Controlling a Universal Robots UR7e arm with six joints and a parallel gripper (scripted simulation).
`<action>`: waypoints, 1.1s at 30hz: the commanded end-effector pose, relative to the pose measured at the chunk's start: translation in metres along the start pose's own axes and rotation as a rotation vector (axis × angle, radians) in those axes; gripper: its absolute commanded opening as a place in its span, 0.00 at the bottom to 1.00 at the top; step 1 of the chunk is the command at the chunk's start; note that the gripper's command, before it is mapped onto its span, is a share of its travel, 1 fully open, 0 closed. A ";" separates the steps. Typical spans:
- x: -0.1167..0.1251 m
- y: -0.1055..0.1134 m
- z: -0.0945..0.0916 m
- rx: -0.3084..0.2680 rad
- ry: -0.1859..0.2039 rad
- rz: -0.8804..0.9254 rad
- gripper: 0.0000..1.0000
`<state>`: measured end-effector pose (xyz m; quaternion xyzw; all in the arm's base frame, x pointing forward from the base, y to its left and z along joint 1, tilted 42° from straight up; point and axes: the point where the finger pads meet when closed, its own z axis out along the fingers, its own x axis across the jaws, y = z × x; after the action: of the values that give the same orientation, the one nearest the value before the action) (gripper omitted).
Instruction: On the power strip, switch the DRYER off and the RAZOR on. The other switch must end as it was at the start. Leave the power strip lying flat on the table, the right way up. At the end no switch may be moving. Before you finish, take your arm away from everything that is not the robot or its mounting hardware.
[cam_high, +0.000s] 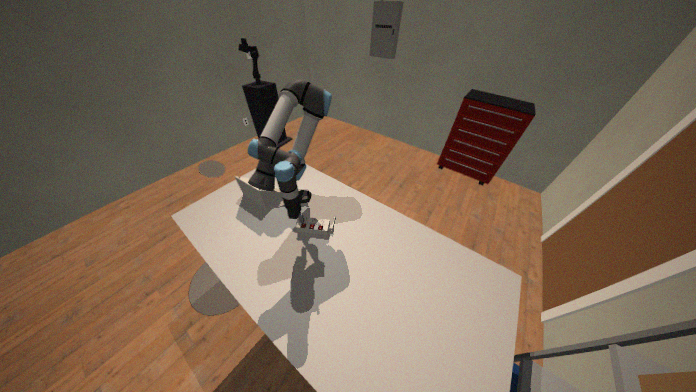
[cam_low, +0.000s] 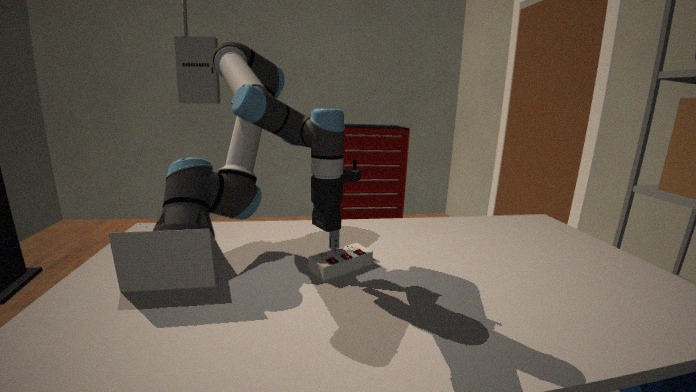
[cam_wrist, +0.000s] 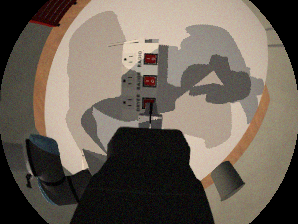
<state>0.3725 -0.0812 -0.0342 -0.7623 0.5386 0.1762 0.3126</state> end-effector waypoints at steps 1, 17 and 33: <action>0.000 0.000 -0.001 0.000 0.001 0.000 0.00; -0.011 -0.046 -0.015 0.000 0.001 0.000 0.00; -0.011 -0.046 -0.015 0.000 0.001 0.000 0.00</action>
<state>0.4098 -0.0720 -0.0035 -0.7625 0.5384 0.1761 0.3126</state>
